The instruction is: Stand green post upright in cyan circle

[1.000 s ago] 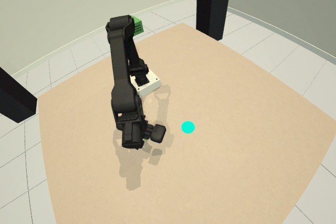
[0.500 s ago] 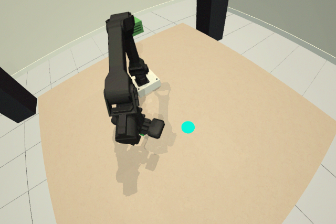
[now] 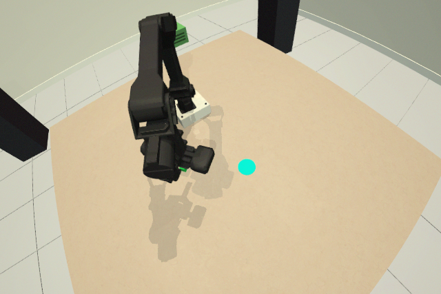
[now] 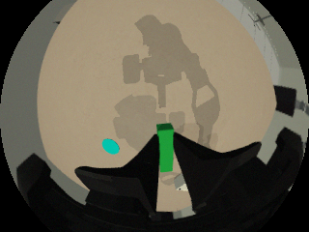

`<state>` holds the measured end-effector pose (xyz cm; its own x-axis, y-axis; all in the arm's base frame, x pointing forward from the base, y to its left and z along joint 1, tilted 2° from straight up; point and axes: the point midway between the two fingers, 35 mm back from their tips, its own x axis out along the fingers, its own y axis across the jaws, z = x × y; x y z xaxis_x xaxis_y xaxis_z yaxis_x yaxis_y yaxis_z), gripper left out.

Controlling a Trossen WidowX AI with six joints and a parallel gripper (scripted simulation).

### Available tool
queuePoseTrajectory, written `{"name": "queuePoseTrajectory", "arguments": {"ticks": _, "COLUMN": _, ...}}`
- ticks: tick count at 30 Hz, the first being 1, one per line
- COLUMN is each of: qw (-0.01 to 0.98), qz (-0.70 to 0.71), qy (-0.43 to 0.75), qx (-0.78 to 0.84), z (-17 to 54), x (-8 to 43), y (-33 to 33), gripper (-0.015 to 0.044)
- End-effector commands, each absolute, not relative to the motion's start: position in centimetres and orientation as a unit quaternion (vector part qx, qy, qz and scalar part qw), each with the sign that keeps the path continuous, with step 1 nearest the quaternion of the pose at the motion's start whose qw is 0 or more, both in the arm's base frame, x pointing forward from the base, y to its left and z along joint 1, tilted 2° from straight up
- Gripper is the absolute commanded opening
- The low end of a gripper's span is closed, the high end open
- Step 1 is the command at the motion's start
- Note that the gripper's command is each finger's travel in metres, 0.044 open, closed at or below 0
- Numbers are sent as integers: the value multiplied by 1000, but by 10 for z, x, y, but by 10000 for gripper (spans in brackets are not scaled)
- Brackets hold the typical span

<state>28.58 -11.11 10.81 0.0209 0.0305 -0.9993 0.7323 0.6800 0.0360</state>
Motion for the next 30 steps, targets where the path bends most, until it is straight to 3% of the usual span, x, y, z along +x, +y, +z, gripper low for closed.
{"name": "queuePoseTrajectory", "arguments": {"ticks": 1, "qw": 661, "qz": -251, "qy": 653, "qx": 273, "z": 112, "x": 289, "y": -106, "gripper": 23}}
{"name": "queuePoseTrajectory", "arguments": {"ticks": 30, "qw": 716, "qz": 34, "qy": 697, "qx": -13, "z": 125, "x": 322, "y": -23, "gripper": 23}}
